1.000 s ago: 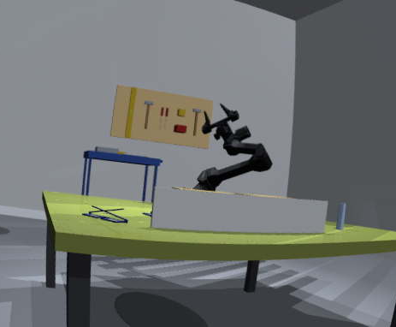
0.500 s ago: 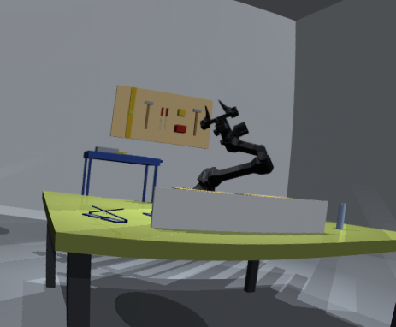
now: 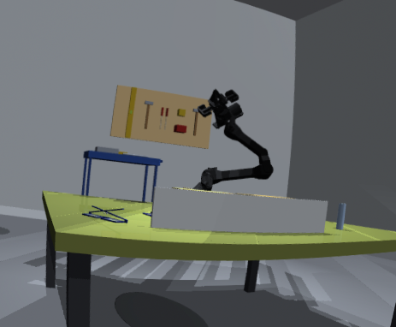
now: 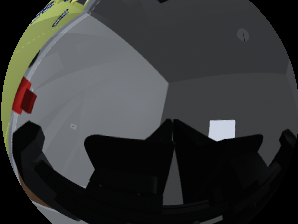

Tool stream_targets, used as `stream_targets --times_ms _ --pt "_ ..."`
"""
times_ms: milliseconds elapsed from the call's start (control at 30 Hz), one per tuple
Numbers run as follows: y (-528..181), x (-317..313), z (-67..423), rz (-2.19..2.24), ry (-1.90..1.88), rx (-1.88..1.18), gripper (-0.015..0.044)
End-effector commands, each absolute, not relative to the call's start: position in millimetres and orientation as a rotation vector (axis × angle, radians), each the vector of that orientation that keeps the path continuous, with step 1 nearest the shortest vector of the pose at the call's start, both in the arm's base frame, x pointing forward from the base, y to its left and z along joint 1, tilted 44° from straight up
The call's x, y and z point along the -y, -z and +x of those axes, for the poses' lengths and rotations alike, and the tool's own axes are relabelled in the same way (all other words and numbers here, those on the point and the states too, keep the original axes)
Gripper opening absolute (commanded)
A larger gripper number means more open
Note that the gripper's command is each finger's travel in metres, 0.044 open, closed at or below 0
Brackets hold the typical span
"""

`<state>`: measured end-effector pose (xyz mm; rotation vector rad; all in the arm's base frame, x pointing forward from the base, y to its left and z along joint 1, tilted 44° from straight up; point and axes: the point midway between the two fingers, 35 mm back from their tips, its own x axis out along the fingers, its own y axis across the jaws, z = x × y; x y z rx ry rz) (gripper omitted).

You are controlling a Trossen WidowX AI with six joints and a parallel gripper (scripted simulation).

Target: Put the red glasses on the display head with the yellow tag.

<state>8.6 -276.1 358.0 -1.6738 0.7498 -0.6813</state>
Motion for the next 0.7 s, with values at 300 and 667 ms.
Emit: stream_targets --times_ms 300,667 --pt "-345.3 258.2 158.6 -1.523 0.271 -0.393 0.0000" --pt "-321.8 159.6 271.6 -1.452 -0.224 -0.179 0.0000"
